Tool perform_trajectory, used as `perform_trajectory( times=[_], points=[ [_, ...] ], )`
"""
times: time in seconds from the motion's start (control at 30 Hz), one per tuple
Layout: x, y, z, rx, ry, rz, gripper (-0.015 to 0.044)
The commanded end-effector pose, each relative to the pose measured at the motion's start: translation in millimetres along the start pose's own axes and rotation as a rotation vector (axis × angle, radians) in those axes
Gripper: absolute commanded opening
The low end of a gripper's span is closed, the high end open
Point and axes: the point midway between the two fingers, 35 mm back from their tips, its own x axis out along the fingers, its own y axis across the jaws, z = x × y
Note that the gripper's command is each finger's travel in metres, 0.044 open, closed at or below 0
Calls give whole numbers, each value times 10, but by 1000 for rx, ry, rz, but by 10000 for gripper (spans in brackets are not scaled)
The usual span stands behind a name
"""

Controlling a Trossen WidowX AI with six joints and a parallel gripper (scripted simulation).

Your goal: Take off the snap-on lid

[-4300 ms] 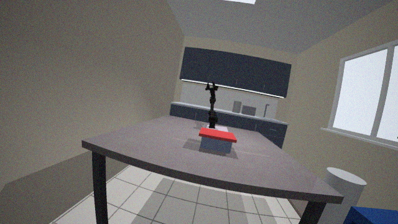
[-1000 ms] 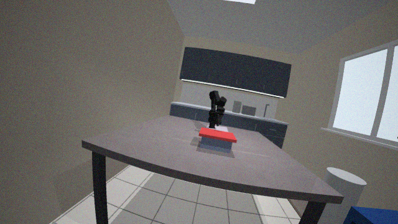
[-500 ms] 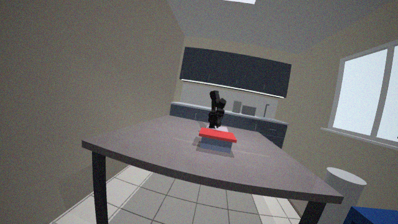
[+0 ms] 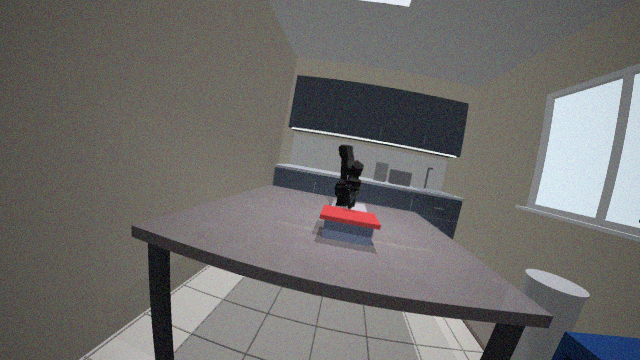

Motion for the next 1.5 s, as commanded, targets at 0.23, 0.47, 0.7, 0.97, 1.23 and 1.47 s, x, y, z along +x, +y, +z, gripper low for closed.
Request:
perform_trajectory(
  times=[0.23, 0.47, 0.7, 0.97, 1.23, 1.47],
  points=[
    [201, -10, 2, -2, 3, 0, 235],
    [314, -24, 6, -2, 3, 1, 235],
    [337, -27, 7, -2, 3, 2, 150],
    [337, -27, 7, -2, 3, 2, 96],
    [333, -31, 10, -1, 1, 0, 0],
    [320, -23, 12, 0, -1, -2, 0]
  ],
)
